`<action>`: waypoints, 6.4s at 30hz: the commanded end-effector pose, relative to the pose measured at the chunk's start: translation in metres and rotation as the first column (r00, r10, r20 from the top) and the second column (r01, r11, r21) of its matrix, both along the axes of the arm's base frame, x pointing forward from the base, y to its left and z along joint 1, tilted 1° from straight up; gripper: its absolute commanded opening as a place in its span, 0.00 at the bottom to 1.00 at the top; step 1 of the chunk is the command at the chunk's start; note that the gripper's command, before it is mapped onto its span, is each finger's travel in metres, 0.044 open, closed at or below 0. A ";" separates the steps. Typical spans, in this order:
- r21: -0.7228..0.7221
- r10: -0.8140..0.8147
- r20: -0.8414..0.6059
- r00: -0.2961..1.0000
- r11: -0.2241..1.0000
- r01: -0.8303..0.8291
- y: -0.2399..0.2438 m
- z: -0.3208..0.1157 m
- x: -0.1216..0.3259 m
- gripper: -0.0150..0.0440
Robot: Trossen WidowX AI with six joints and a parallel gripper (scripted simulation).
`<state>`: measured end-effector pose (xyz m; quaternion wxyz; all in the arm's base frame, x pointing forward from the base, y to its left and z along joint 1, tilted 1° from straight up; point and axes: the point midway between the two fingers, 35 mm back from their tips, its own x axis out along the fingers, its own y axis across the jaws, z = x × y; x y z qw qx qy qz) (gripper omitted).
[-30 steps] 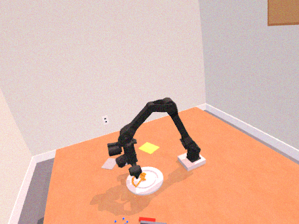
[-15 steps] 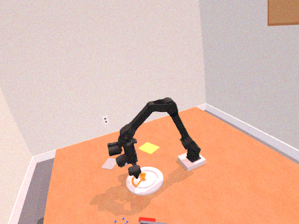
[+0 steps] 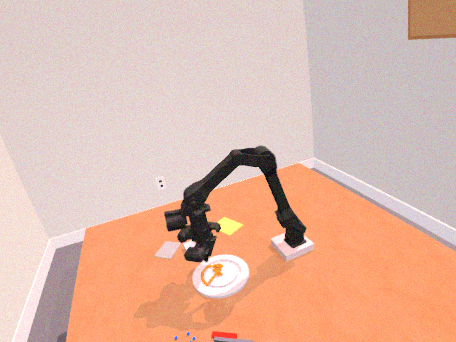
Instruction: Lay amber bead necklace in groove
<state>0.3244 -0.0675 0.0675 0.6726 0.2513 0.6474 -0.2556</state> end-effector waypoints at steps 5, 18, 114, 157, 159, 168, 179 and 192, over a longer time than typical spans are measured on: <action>0.003 -0.035 0.001 0.999 0.999 0.035 0.001 -0.005 0.000 0.46; 0.001 -0.029 0.003 1.000 1.000 0.029 0.000 -0.015 0.001 0.46; 0.001 -0.040 -0.002 0.999 0.999 0.040 -0.013 -0.033 -0.004 1.00; -0.017 0.941 -0.030 0.337 0.337 -0.941 0.057 -0.002 0.018 0.47; -0.016 0.982 -0.035 0.184 0.183 -0.983 0.066 0.002 0.020 0.46; -0.016 0.986 -0.036 0.164 0.164 -0.986 0.067 0.002 0.020 0.46; -0.016 0.986 -0.036 0.164 0.164 -0.986 0.067 0.001 0.020 0.46; -0.019 0.984 -0.036 0.172 0.171 -0.985 0.066 -0.012 0.021 0.46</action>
